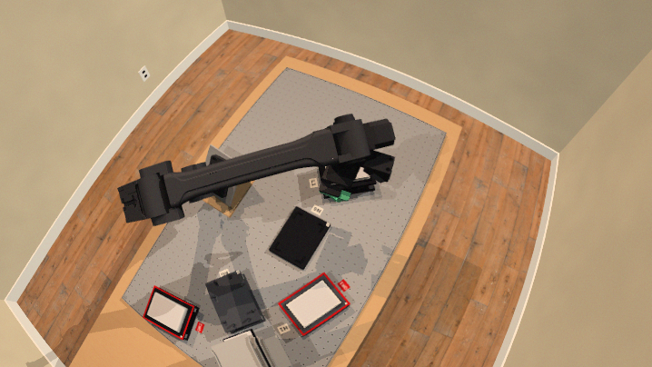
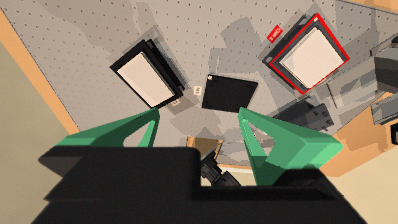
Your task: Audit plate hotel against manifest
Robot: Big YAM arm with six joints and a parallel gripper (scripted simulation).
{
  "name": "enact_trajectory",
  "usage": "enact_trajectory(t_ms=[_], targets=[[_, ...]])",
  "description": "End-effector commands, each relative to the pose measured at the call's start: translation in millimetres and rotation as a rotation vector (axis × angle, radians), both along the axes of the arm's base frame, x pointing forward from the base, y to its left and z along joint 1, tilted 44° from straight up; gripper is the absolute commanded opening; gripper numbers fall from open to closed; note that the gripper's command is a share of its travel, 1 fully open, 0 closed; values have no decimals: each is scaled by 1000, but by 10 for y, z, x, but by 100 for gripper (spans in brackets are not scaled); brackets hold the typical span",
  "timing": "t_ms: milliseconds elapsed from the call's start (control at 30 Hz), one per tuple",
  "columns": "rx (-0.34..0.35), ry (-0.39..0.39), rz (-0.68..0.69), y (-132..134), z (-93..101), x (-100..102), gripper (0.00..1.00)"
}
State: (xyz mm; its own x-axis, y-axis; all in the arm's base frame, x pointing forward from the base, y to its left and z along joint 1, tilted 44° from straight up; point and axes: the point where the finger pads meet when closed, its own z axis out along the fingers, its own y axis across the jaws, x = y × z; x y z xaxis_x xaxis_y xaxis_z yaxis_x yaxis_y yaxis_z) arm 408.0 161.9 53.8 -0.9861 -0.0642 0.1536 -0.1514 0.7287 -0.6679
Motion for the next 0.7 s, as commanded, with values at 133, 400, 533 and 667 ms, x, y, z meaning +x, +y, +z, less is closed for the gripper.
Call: enact_trajectory(t_ms=[133, 400, 533, 667], targets=[[27, 102, 155, 300, -130, -3, 100], [46, 217, 293, 519, -274, -72, 100], [46, 252, 327, 563, -303, -99, 100], [51, 319, 395, 641, -410, -178, 100]])
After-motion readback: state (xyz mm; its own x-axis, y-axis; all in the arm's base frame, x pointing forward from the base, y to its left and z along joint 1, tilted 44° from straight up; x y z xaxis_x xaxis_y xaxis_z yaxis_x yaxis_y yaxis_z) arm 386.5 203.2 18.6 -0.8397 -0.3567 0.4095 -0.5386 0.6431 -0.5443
